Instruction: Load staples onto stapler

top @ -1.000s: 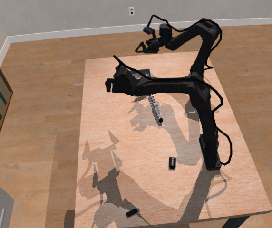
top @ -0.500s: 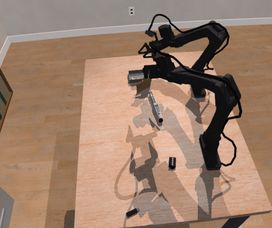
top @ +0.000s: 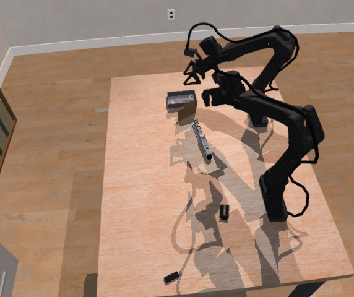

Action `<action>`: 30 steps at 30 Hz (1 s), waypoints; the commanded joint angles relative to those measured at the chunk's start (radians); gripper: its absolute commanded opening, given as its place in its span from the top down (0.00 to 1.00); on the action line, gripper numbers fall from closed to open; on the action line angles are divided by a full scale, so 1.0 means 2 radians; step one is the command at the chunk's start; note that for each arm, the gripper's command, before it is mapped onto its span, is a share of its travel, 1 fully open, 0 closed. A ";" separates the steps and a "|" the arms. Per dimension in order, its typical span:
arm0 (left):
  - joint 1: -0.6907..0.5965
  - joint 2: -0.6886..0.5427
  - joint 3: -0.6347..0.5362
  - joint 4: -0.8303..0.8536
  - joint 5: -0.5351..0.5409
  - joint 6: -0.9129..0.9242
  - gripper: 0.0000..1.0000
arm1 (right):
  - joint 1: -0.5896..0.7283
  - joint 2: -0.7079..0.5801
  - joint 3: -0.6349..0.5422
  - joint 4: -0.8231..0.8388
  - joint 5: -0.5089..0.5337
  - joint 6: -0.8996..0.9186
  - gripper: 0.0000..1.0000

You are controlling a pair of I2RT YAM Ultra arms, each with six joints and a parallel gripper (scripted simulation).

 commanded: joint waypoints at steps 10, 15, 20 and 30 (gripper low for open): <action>-0.037 -0.050 -0.023 0.018 -0.027 -0.029 0.00 | 0.083 0.069 0.029 -0.014 0.232 0.022 0.00; -0.037 -0.050 -0.023 0.018 -0.027 -0.029 0.00 | 0.095 0.086 0.034 -0.021 0.237 0.022 0.00; -0.037 -0.050 -0.023 0.018 -0.027 -0.029 0.00 | 0.094 0.086 0.035 -0.020 0.238 0.023 0.00; -0.034 -0.045 -0.022 0.012 -0.028 -0.029 0.00 | 0.094 0.087 0.035 -0.020 0.238 0.023 0.00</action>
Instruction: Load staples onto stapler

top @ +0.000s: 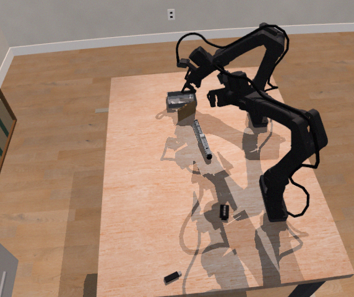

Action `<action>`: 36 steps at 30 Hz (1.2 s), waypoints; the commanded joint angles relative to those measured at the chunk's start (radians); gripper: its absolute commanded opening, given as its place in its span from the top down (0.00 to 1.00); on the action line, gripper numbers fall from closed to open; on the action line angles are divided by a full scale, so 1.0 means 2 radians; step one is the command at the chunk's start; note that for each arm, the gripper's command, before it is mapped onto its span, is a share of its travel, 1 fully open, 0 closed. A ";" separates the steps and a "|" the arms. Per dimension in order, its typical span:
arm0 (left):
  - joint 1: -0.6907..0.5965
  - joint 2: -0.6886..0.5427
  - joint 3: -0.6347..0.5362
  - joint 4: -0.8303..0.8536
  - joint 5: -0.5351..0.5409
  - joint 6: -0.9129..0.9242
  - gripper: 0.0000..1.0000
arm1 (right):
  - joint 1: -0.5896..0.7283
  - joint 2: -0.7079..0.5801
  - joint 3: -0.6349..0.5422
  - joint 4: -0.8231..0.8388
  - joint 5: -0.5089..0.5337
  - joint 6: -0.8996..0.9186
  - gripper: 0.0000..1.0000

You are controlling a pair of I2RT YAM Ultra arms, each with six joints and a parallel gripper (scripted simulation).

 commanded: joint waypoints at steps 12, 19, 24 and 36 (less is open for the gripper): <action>-0.002 -0.015 0.005 0.008 -0.003 -0.003 0.00 | 0.004 0.049 0.094 -0.190 0.004 -0.076 0.00; -0.002 -0.015 0.005 0.008 -0.003 -0.003 0.00 | 0.013 0.135 0.215 -0.324 0.017 -0.125 0.00; -0.002 -0.015 0.005 0.008 -0.003 -0.003 0.00 | 0.021 0.196 0.292 -0.406 0.029 -0.150 0.00; -0.002 -0.015 0.005 0.008 -0.003 -0.003 0.00 | 0.044 0.344 0.472 -0.594 0.066 -0.200 0.00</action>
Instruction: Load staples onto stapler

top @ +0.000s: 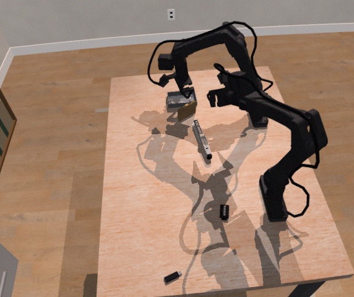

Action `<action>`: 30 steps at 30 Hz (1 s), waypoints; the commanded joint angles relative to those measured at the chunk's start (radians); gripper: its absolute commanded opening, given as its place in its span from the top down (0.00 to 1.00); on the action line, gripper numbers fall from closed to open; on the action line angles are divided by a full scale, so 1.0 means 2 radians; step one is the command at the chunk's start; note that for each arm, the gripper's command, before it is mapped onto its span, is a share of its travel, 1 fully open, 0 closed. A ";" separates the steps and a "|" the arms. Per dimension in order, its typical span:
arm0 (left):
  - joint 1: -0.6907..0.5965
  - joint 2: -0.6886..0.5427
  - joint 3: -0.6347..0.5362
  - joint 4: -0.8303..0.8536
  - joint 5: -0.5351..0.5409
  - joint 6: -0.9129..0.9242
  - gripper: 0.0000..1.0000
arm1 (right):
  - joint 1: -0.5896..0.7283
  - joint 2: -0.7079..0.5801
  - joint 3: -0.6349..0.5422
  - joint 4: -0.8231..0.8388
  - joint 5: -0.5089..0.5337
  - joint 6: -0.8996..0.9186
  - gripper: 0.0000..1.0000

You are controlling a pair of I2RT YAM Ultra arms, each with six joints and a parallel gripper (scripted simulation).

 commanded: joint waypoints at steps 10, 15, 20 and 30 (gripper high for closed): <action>-0.002 -0.015 0.005 0.008 -0.003 -0.003 0.00 | 0.023 0.126 0.153 -0.161 0.035 -0.034 0.00; -0.002 -0.015 0.005 0.008 -0.003 -0.003 0.00 | 0.025 0.142 0.172 -0.158 0.030 -0.029 0.00; -0.002 -0.015 0.005 0.008 -0.003 -0.003 0.00 | 0.024 0.143 0.173 -0.159 0.030 -0.029 0.00; -0.002 -0.015 0.005 0.008 -0.003 -0.003 0.00 | 0.024 0.143 0.173 -0.159 0.030 -0.029 0.00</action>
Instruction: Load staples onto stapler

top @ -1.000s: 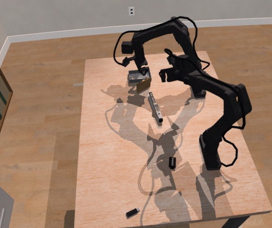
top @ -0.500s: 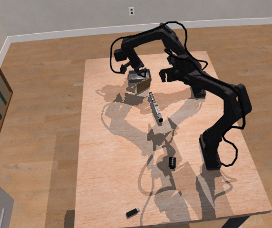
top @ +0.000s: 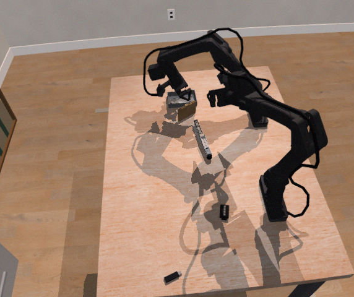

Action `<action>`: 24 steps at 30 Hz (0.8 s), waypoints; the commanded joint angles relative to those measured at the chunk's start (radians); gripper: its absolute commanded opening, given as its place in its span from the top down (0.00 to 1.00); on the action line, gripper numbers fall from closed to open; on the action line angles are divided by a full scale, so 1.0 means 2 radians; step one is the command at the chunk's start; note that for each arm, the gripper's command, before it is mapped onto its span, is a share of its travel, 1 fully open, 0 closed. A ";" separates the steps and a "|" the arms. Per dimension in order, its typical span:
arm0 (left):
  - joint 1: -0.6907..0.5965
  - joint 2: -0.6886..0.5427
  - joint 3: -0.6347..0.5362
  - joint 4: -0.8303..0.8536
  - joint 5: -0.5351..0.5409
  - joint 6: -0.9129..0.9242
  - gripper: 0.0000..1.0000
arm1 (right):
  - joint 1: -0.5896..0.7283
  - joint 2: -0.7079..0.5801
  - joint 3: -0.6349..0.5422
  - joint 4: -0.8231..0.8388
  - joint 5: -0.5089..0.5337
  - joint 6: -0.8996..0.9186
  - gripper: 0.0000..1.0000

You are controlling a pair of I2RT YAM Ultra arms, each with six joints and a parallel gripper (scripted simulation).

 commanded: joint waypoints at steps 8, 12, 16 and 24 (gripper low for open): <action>-0.002 -0.015 0.005 0.008 -0.003 -0.003 0.00 | -0.008 -0.003 0.022 0.023 -0.043 0.115 0.73; -0.002 -0.015 0.005 0.008 -0.003 -0.003 0.00 | -0.011 -0.006 0.026 0.030 -0.059 0.164 0.73; -0.002 -0.015 0.005 0.008 -0.003 -0.003 0.00 | -0.020 0.005 0.032 0.040 -0.084 0.234 0.73; -0.002 -0.015 0.005 0.008 -0.003 -0.003 0.00 | -0.036 0.019 0.032 0.035 -0.090 0.258 0.73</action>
